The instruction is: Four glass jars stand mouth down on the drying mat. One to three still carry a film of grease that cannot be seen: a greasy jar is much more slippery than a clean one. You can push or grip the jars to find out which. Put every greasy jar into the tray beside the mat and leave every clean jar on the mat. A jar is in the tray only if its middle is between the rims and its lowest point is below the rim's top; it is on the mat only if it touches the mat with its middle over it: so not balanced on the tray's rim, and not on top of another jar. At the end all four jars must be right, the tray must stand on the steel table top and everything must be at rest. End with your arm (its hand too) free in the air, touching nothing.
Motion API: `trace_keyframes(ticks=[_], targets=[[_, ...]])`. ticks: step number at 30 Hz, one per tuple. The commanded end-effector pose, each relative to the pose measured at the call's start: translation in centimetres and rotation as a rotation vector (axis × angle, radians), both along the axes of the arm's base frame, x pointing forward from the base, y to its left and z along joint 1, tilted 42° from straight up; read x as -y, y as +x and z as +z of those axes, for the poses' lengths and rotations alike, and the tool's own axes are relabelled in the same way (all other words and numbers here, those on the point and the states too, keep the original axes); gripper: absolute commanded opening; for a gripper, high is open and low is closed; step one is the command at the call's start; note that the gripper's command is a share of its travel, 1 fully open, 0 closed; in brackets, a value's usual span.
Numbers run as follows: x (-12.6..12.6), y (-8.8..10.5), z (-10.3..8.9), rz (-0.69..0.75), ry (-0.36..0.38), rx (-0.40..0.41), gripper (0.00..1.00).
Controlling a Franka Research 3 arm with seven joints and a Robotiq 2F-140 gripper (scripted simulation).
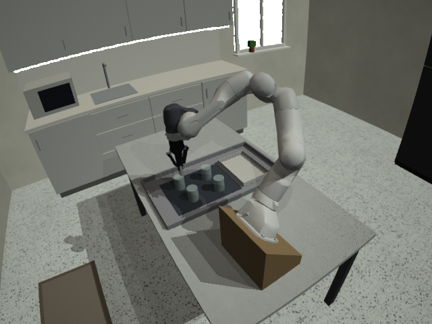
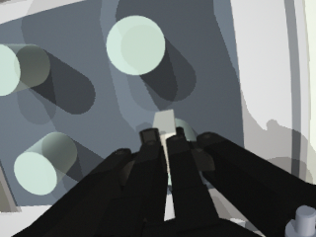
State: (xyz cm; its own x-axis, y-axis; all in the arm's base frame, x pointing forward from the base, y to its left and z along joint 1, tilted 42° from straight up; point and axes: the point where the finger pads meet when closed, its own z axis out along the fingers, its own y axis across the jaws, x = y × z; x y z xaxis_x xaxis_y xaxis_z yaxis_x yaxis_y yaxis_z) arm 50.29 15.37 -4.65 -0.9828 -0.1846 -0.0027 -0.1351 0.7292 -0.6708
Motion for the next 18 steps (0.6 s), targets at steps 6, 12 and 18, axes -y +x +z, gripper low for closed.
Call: trace_keyframes(ticks=[6, 12, 18], targets=[[1.9, 0.5, -2.2, -0.039, 0.002, 0.026, 0.0], [3.8, 0.8, -4.3, -0.039, 0.002, 0.026, 0.0], [4.7, 1.0, -5.3, -0.039, 0.002, 0.026, 0.0]])
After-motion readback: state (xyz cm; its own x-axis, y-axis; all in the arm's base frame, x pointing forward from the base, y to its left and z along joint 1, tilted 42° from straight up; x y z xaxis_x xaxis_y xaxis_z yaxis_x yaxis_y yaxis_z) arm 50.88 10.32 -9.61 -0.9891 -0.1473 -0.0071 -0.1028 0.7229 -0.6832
